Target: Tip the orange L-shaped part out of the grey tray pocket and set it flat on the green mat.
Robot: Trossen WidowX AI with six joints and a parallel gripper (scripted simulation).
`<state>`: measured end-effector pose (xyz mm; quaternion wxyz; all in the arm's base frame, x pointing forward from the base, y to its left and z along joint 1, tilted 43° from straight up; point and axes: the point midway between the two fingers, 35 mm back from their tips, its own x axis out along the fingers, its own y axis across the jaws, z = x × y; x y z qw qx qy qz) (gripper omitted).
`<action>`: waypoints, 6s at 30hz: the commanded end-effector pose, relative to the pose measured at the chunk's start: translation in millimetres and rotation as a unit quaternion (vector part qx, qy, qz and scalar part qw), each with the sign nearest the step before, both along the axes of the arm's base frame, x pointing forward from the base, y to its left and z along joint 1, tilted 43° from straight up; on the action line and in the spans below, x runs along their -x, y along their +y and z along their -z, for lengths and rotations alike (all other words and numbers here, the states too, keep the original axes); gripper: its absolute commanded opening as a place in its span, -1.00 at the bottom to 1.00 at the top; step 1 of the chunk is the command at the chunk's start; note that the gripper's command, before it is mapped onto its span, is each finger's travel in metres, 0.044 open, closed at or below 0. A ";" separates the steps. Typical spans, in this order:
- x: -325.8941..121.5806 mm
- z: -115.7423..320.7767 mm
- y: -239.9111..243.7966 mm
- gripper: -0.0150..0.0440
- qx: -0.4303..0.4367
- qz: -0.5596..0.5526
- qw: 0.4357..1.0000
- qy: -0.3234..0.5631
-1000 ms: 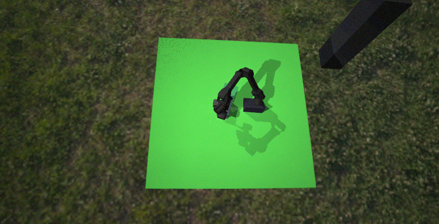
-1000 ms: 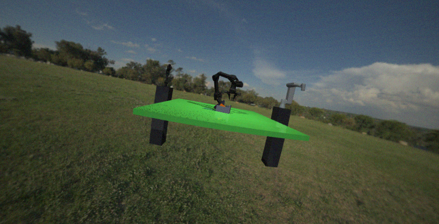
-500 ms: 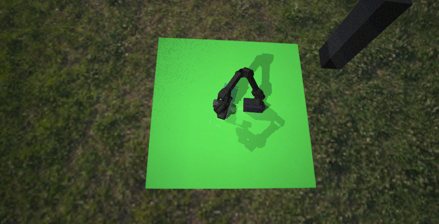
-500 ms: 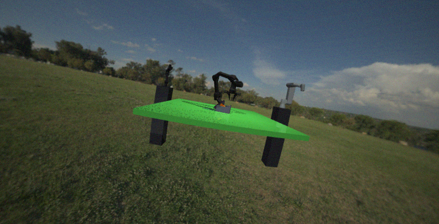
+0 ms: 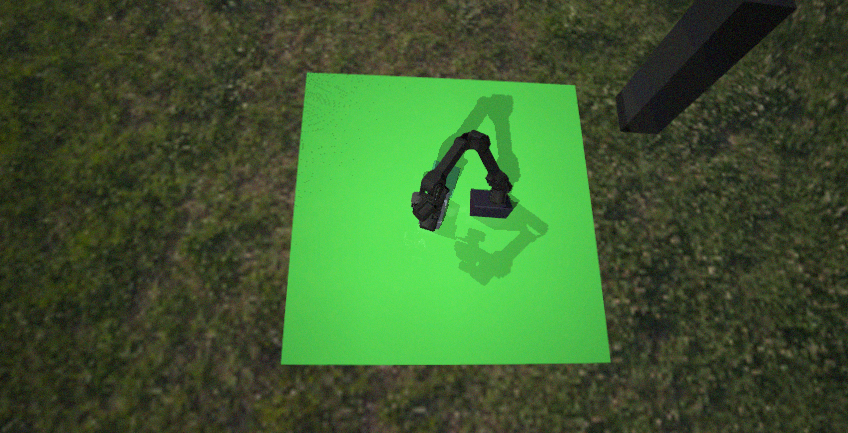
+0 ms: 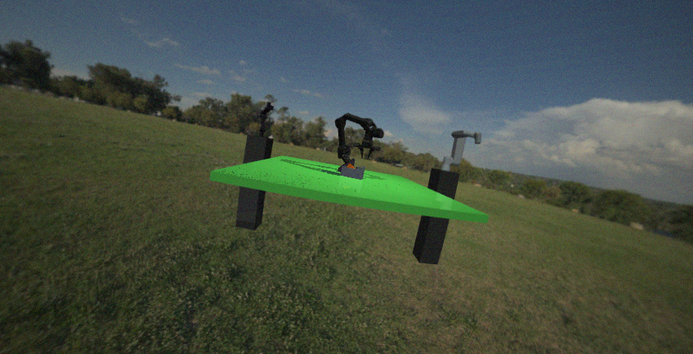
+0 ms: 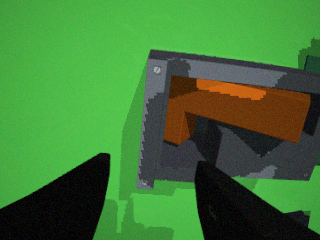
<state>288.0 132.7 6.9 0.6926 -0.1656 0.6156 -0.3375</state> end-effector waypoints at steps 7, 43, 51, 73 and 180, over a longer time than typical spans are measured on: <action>-0.4 0.0 0.5 0.12 -0.001 -0.001 1.000 -0.001; 2.4 72.3 -69.1 0.12 0.005 0.006 1.000 0.006; 2.8 78.6 -75.4 0.12 0.005 0.006 1.000 0.006; 1.1 77.7 -68.5 0.12 0.001 0.006 1.000 0.003; 10.8 -9.7 -95.9 0.46 0.007 -0.517 0.707 0.482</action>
